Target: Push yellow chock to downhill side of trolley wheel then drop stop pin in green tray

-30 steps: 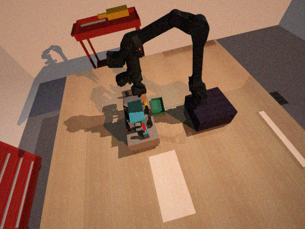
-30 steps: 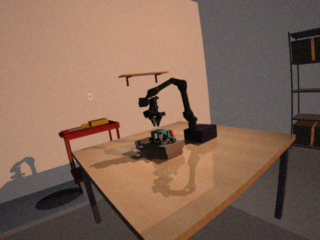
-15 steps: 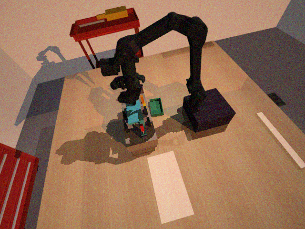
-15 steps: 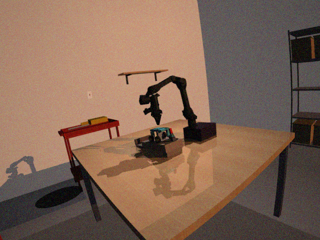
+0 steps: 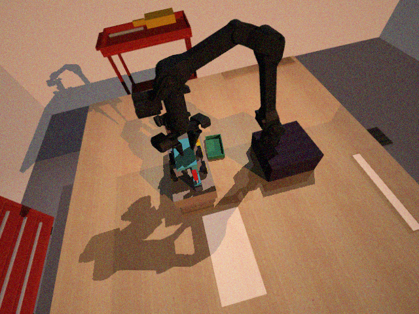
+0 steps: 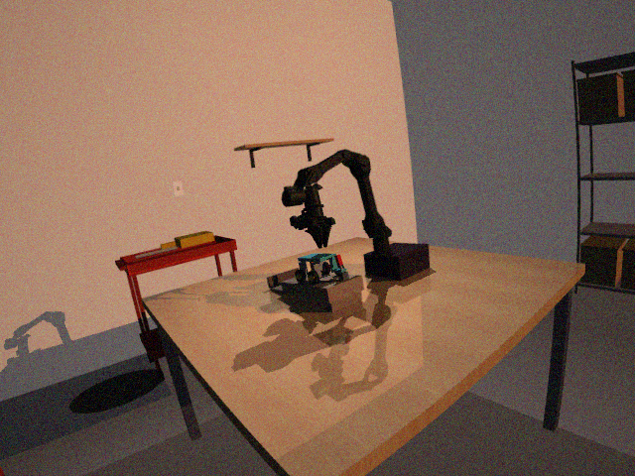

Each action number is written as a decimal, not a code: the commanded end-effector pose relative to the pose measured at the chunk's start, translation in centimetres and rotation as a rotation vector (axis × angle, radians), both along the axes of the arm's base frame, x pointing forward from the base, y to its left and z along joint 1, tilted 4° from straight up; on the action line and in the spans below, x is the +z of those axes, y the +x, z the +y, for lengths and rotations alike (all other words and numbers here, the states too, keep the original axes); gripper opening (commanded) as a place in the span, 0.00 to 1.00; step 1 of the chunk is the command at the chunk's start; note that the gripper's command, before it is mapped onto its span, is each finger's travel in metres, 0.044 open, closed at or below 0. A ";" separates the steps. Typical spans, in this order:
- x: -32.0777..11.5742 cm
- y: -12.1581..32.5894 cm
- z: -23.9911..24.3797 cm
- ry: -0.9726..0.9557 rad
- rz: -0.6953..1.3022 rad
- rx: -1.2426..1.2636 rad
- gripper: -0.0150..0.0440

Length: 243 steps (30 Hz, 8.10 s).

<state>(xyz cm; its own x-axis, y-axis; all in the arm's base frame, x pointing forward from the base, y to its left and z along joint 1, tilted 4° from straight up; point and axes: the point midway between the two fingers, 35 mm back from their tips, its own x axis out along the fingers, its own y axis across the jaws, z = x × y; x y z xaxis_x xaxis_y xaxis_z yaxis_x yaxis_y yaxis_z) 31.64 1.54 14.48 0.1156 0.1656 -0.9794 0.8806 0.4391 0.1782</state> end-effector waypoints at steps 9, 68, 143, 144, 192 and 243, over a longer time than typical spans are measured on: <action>0.4 -0.2 4.9 0.098 0.126 -0.445 0.58; -5.8 0.3 7.0 0.109 0.143 -0.499 0.58; -1.6 0.0 6.8 0.109 0.143 -0.499 0.25; -1.6 0.0 6.9 0.109 0.143 -0.499 0.25; -2.2 -8.3 10.3 0.111 0.152 -0.499 0.25; -4.1 -9.1 -9.5 0.089 0.147 -0.501 0.25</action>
